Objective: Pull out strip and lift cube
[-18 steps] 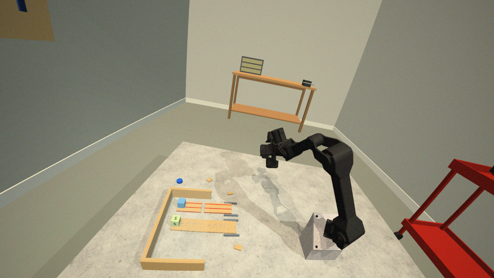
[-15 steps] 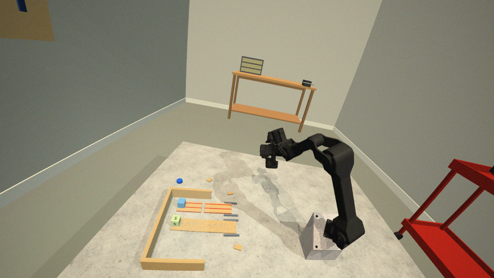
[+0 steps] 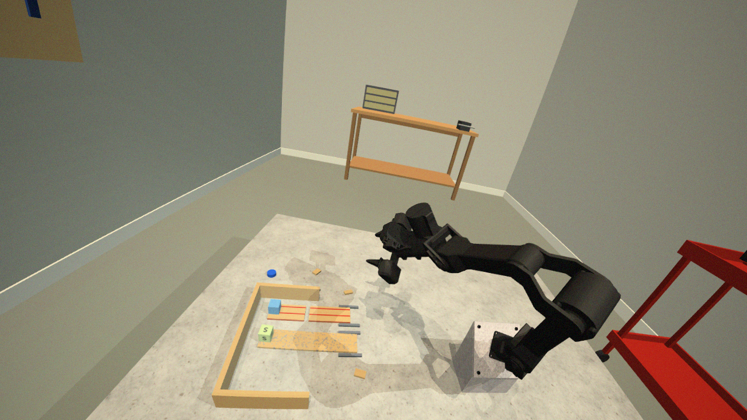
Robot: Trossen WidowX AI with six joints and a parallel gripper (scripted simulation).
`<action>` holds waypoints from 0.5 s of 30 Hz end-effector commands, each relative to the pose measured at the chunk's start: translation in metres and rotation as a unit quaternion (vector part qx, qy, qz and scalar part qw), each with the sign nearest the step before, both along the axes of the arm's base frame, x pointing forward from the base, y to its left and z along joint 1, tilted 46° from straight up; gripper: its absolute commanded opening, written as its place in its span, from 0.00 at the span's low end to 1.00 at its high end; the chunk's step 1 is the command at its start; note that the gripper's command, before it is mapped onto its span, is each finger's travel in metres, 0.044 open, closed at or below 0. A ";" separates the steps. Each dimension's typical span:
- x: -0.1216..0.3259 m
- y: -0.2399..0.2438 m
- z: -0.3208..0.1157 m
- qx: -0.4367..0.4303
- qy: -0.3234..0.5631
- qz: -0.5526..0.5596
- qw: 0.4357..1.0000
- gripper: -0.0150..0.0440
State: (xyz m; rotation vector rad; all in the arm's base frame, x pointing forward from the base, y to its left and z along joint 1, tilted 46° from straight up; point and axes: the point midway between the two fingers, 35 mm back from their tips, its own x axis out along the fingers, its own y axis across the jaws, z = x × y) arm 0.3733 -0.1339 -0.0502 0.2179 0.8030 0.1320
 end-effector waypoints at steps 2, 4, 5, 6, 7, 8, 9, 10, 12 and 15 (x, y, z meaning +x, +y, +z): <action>-0.014 0.065 0.048 0.143 -0.019 -0.007 0.989 0.93; -0.023 0.092 0.067 0.202 -0.021 -0.002 0.979 0.93; -0.029 0.105 0.076 0.230 -0.020 0.001 0.973 0.93; -0.034 0.116 0.083 0.253 -0.019 0.005 0.967 0.93; -0.037 0.122 0.087 0.266 -0.017 0.007 0.964 0.93; -0.038 0.124 0.089 0.270 -0.017 0.008 0.963 0.93; -0.038 0.124 0.089 0.270 -0.017 0.008 0.963 0.93; -0.038 0.124 0.089 0.270 -0.017 0.008 0.963 0.93; -0.038 0.124 0.089 0.270 -0.017 0.008 0.963 0.93; -0.038 0.124 0.089 0.270 -0.017 0.008 0.963 0.93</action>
